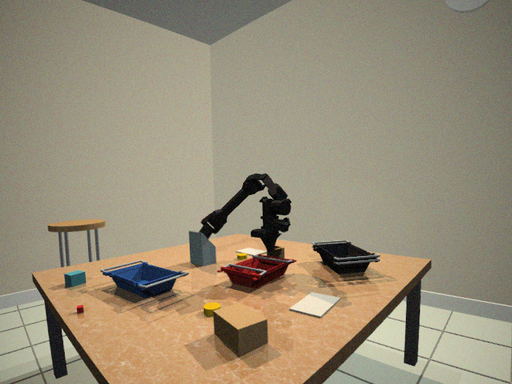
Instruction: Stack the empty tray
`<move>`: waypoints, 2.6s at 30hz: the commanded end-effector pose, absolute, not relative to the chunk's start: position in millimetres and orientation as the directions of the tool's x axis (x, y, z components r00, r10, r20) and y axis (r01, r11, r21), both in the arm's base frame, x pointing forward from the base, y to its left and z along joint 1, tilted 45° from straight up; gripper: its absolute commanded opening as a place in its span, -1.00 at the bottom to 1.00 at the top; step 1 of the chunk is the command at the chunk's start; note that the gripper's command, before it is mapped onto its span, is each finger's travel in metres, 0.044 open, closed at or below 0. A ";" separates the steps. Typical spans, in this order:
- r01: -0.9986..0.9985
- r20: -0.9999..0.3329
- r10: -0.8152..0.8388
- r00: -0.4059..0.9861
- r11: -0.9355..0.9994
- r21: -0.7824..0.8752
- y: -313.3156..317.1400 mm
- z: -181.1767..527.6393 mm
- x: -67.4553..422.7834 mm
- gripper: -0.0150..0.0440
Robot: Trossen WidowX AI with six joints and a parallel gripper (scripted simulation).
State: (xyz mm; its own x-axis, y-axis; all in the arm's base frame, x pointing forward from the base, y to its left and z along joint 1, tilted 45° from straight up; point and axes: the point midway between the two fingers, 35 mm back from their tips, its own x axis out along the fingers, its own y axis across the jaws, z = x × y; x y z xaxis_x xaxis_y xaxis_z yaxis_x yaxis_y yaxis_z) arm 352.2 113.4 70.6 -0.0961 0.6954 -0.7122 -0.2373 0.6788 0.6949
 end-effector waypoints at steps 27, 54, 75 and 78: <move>-0.237 -0.712 0.695 -0.098 0.679 0.695 114.0 70.0 351.8 -0.20; -0.237 -0.712 0.695 -0.098 0.679 0.695 114.0 70.0 351.8 -0.49; -0.237 -0.712 0.695 -0.098 0.679 0.695 113.9 70.0 351.8 -0.49; -0.237 -0.712 0.695 -0.098 0.679 0.695 113.9 70.0 351.8 -0.49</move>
